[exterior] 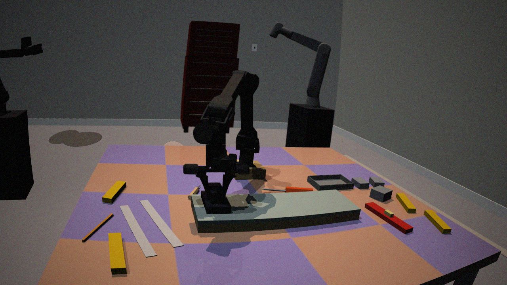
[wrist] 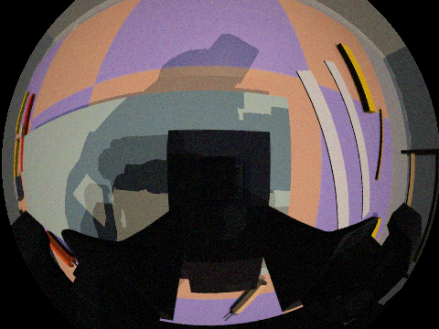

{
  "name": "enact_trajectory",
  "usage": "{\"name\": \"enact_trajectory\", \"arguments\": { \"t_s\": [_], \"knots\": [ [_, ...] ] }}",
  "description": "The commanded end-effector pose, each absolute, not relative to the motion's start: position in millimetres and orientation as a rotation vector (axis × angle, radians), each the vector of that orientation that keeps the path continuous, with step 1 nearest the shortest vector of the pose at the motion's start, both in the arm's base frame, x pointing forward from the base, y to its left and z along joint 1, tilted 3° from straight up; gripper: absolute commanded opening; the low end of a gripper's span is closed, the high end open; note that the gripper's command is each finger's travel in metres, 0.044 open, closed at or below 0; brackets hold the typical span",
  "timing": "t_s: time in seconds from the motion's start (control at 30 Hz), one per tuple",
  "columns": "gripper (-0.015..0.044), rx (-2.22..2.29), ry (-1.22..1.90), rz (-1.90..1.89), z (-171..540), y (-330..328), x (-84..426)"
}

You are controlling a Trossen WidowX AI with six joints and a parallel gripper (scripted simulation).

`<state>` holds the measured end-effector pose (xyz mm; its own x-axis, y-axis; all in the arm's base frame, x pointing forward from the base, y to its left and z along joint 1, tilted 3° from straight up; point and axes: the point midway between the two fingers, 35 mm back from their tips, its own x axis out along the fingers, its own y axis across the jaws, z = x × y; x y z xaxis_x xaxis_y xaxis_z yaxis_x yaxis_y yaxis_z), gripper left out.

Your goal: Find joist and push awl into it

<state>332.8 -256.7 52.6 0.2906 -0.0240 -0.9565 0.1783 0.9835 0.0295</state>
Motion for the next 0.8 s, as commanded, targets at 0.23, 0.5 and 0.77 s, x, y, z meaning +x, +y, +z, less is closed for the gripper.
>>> {"name": "enact_trajectory", "arguments": {
  "t_s": [0.23, 0.5, 0.77],
  "knots": [
    [0.0, 0.14, 1.269, -0.136, 68.9, -258.9, 334.4],
    [0.0, 0.138, 1.27, -0.136, 109.4, -263.3, 334.8],
    [0.0, 0.136, 1.272, -0.137, 149.4, -263.7, 330.6]
  ]
}}
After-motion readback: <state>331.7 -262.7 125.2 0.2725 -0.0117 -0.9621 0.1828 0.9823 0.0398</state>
